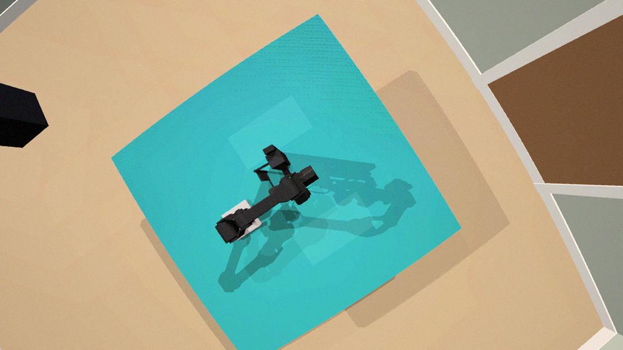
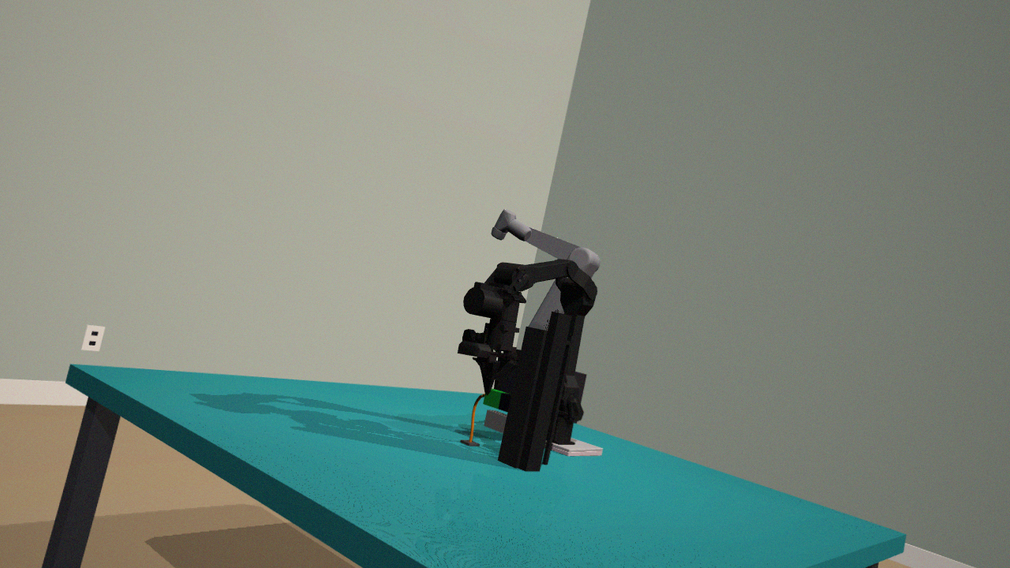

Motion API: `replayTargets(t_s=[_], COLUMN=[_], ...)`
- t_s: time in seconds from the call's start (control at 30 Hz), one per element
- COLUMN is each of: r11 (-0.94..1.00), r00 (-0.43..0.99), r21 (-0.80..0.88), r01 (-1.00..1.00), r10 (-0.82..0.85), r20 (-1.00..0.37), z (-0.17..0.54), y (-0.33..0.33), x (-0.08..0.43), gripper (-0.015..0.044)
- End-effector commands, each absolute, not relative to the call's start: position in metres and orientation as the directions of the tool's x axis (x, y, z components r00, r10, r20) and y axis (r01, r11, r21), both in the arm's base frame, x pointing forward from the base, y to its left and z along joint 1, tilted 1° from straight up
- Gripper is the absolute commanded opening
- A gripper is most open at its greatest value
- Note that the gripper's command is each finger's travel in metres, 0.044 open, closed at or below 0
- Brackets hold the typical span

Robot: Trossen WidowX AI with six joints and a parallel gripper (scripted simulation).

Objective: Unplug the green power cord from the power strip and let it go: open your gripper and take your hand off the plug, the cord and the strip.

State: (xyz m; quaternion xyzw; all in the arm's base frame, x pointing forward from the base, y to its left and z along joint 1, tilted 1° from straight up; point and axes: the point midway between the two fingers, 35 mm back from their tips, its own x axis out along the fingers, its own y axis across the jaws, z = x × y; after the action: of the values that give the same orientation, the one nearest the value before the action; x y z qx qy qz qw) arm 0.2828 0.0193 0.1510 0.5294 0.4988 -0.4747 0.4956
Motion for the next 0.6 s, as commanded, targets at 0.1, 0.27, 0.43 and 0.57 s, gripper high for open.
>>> replayTargets(t_s=[0.1,0.27,0.43,0.57], r11=[-0.043,-0.044,-0.044,-0.044], r00=[0.052,0.051,0.051,0.051], r21=[0.053,0.052,0.052,0.052], r01=[0.998,0.998,0.998,0.998], r10=[-0.015,-0.013,-0.013,-0.014], r20=[-0.999,-0.999,-0.999,-0.999], z=[0.151,0.151,0.151,0.153], y=[-0.010,-0.003,-0.003,-0.014], x=[0.280,0.282,0.282,0.282], gripper=[0.0026,0.0158,0.0289,0.0394])
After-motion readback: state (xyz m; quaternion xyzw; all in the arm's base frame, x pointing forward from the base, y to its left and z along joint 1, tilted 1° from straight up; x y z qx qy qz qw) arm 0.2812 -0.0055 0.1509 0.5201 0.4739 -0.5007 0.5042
